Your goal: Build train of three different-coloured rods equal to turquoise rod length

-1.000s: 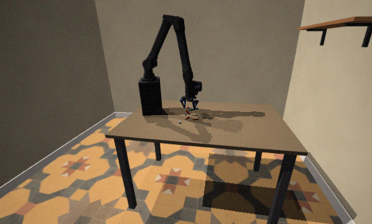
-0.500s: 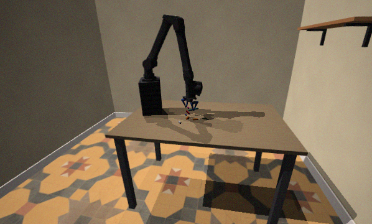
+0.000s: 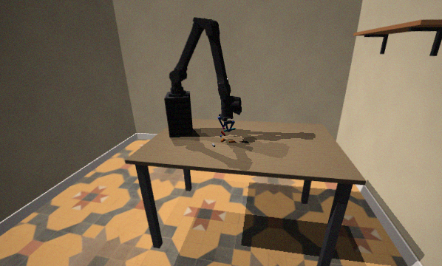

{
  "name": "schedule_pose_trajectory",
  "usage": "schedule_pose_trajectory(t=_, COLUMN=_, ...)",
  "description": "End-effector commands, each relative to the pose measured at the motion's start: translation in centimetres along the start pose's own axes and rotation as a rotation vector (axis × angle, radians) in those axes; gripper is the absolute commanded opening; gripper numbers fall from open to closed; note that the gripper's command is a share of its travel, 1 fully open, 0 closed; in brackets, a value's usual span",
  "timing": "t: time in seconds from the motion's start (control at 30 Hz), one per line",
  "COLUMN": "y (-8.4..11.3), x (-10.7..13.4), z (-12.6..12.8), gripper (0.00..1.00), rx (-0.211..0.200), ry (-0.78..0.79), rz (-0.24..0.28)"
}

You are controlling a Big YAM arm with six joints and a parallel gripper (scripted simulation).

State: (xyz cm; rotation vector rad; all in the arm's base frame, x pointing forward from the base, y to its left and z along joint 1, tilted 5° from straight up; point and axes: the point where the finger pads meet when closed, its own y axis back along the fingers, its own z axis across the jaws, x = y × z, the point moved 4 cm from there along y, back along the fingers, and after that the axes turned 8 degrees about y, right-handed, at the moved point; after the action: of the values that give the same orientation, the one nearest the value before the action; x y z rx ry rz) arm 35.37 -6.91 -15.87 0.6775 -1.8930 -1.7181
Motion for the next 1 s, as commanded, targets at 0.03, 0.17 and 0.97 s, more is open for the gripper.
schedule_pose_trajectory(t=0.03, y=-0.3, x=0.0, z=-0.5, gripper=1.00, rx=-0.012, ry=-0.137, rz=0.005)
schedule_pose_trajectory(t=0.17, y=-0.3, x=0.0, z=-0.8, gripper=1.00, rx=-0.010, ry=-0.229, rz=0.004)
schedule_pose_trajectory(t=0.97, y=-0.3, x=-0.2, z=-1.6, gripper=1.00, rx=-0.008, ry=-0.681, rz=0.006)
